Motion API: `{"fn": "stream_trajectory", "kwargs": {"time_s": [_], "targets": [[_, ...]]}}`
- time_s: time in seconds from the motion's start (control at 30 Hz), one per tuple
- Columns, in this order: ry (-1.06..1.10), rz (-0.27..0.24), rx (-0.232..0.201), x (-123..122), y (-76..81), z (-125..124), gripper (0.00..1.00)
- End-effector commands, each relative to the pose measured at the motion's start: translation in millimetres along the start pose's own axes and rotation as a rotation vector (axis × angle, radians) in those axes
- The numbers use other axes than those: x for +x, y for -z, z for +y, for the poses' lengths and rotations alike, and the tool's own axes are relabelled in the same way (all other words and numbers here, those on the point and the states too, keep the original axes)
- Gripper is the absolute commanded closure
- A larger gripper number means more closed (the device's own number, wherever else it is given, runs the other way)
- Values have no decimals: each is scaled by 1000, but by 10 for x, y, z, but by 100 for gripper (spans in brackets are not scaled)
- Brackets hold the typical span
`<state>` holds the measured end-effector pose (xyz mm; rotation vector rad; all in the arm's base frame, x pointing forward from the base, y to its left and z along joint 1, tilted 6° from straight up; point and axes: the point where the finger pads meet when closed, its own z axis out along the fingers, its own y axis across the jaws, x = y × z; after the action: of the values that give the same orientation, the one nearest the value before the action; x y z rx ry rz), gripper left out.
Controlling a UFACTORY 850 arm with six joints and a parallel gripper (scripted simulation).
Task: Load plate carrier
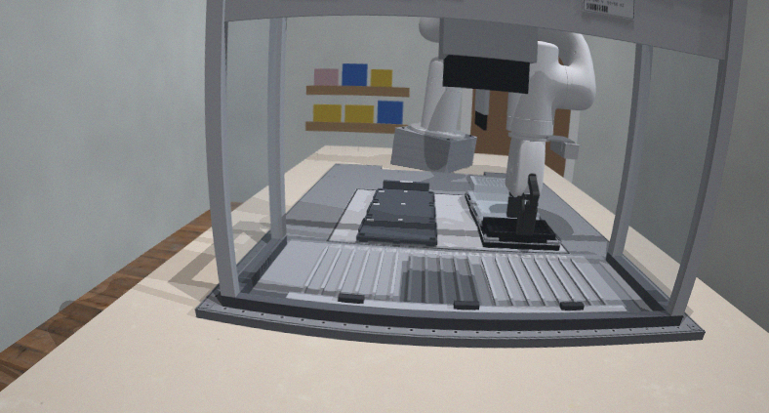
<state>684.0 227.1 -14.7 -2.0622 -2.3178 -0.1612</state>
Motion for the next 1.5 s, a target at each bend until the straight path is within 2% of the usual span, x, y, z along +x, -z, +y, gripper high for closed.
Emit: {"fn": "stream_trajectory", "kwargs": {"time_s": [0.0, 0.27, 0.8, 0.83, 1.47], "targets": [[0, 0, -2, 2, 2, 11, 0], [0, 0, -2, 2, -52, 11, 0], [0, 0, -2, 2, -51, 12, 0], [0, 0, -2, 2, -45, 12, 100], [0, 0, -2, 2, -46, 11, 100]]}}
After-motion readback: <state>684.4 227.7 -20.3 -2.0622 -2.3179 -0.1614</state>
